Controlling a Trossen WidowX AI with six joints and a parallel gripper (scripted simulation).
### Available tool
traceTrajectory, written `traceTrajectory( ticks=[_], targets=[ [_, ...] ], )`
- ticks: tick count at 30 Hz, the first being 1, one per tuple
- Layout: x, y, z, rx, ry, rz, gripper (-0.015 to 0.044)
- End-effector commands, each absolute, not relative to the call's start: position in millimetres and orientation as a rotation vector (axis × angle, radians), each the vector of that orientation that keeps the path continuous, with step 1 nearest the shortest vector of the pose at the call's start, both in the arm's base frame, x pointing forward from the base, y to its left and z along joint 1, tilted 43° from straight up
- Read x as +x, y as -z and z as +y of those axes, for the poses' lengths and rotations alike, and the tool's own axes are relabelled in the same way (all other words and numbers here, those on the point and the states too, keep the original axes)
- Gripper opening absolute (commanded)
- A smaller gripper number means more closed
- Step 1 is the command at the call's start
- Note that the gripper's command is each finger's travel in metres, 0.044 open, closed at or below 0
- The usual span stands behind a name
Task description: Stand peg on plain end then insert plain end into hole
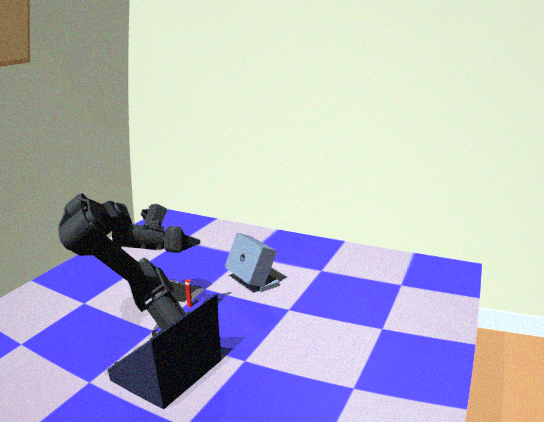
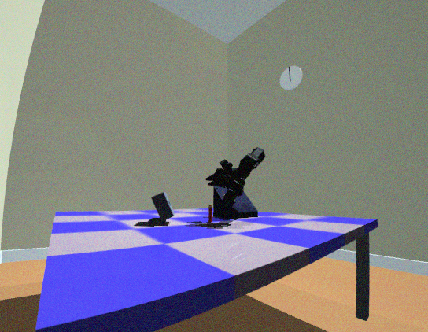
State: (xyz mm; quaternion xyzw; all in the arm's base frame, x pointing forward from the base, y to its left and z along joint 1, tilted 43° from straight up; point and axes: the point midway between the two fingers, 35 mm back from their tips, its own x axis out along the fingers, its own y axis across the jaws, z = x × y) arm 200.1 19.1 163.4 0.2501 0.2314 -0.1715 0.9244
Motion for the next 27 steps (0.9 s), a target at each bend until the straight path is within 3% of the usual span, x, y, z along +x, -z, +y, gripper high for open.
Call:
traceTrajectory(
  ticks=[1, 27],
  targets=[
    [202.1, -156.2, 22.3, 0.451, 0.336, 0.592, 0.0440],
    [197.7, -110.2, 44.2, 0.450, 0.059, 1.372, 0.0440]
  ],
)
